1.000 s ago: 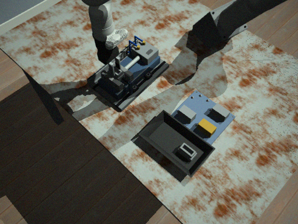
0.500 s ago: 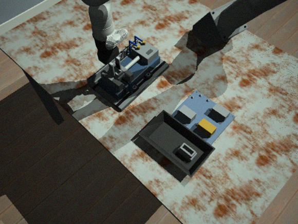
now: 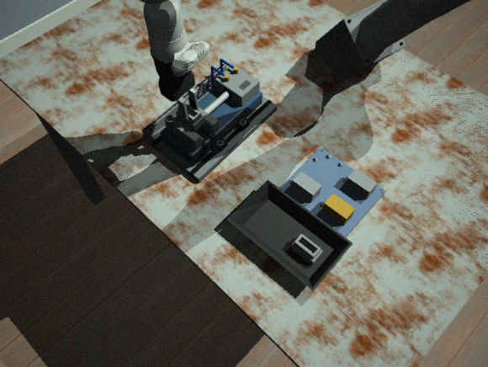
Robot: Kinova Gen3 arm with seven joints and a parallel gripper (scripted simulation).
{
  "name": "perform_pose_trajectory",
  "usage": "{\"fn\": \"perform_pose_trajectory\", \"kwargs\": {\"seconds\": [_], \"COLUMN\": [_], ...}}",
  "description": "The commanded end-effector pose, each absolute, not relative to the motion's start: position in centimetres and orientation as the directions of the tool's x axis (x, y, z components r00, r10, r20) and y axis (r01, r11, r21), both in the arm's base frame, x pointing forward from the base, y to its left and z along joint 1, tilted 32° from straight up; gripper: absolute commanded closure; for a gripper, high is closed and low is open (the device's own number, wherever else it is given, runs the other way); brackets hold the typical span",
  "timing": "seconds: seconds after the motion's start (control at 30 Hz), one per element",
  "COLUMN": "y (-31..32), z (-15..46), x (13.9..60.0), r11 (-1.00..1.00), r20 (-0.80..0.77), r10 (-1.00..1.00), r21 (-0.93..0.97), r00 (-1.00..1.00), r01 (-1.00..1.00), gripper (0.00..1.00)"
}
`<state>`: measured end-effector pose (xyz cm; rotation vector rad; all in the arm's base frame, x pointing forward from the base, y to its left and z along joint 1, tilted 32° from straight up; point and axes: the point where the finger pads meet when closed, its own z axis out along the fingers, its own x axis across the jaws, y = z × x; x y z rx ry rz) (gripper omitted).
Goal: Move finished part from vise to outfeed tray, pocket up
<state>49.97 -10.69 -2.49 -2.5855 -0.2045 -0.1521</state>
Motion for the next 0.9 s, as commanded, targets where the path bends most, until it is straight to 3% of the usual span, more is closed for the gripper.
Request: {"fn": "perform_pose_trajectory", "kwargs": {"seconds": [0.0, 0.87], "y": [-11.2, -12.5], "z": [-1.8, 0.3], "x": [50.1, 50.0], "r11": [-0.847, -0.847], "r20": [0.155, 0.155], "r10": [0.112, 0.112], "r21": [-0.502, -0.502], "r00": [0.981, 0.981], "r01": [0.176, 0.176], "gripper": [1.00, 1.00]}}
